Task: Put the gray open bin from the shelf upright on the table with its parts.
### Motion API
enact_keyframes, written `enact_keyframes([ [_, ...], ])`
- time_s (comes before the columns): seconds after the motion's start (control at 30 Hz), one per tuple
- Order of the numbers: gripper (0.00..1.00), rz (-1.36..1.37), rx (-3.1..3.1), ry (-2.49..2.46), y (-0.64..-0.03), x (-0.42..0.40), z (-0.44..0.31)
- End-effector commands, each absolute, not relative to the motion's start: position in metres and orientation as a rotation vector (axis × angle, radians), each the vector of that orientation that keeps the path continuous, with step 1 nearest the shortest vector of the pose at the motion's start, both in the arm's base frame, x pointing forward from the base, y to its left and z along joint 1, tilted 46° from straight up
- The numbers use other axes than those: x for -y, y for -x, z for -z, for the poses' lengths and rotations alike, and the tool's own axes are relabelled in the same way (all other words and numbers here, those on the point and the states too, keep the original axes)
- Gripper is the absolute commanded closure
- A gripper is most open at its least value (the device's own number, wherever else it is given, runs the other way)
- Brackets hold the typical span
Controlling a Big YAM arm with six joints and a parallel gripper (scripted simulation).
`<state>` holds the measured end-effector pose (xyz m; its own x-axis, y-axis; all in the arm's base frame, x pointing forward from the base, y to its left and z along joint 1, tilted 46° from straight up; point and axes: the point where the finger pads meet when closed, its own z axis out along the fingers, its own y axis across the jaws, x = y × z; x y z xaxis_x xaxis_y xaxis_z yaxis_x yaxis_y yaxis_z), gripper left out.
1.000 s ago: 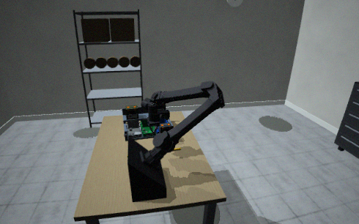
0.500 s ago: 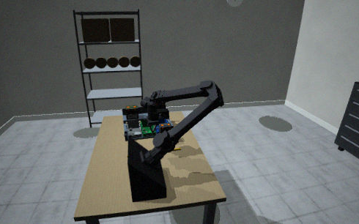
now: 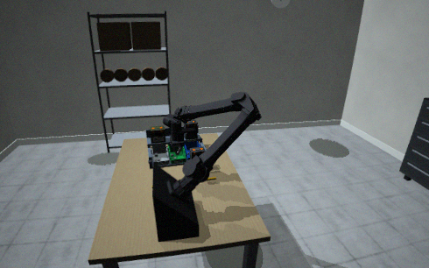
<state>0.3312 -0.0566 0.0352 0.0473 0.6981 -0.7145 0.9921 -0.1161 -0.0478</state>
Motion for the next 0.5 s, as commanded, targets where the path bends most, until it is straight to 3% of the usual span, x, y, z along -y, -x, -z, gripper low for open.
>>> enact_keyframes([
  [0.0,1.00,0.782,-1.676,-1.872,-0.367,0.045,-0.031],
  [0.47,1.00,0.808,-1.689,-1.864,-0.433,0.028,-0.002],
])
